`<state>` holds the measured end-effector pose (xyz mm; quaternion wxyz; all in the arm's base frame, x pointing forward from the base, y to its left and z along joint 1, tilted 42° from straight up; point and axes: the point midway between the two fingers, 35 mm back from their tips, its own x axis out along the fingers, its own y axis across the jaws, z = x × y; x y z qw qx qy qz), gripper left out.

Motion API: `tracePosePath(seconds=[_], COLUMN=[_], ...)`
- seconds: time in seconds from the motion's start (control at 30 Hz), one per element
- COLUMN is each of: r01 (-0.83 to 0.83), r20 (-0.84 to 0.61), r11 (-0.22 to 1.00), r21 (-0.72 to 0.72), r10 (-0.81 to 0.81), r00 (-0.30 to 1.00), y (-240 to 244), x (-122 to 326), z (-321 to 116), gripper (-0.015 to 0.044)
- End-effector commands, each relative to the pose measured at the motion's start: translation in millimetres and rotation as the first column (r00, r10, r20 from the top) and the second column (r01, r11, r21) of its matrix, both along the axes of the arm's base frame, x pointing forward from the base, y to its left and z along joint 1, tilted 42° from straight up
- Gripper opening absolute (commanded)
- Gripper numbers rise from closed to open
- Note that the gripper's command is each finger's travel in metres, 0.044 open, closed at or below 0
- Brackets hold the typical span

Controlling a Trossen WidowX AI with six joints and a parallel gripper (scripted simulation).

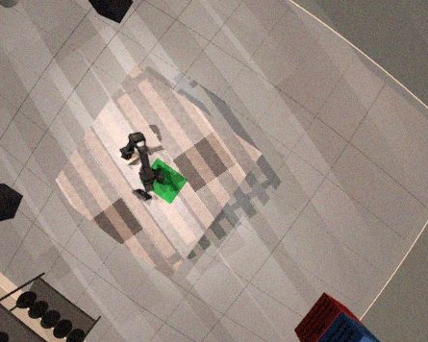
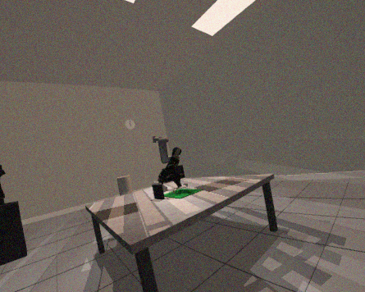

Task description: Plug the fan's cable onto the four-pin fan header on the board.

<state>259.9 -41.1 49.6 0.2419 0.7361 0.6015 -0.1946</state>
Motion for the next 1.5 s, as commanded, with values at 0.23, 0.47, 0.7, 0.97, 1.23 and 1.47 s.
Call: tracePosePath(seconds=[0.23, 0.47, 0.7, 0.97, 1.23, 1.47], r01=[-0.001, -0.002, -0.006, -0.141, -0.262, -0.339], r20=[0.004, 0.004, 0.008, 0.162, 0.294, 0.372], r11=[1.000, 1.000, 1.000, 0.981, 0.920, 0.835], r21=[-0.004, 0.001, 0.000, -0.132, -0.290, -0.434], r10=[0.001, 0.002, 0.006, 0.161, 0.346, 0.509], r00=[1.000, 1.000, 1.000, 0.974, 0.891, 0.777], y=[-24.5, -36.2, -39.1, -35.4, -31.7, -28.8], x=[-7.2, -13.9, -15.8, -11.7, -6.4, -1.2], z=[28.7, 45.9, 50.8, 54.4, 59.3, 64.7], gripper=[0.0000, 0.0000, 0.0000, 0.0000, 0.0000, 0.0000])
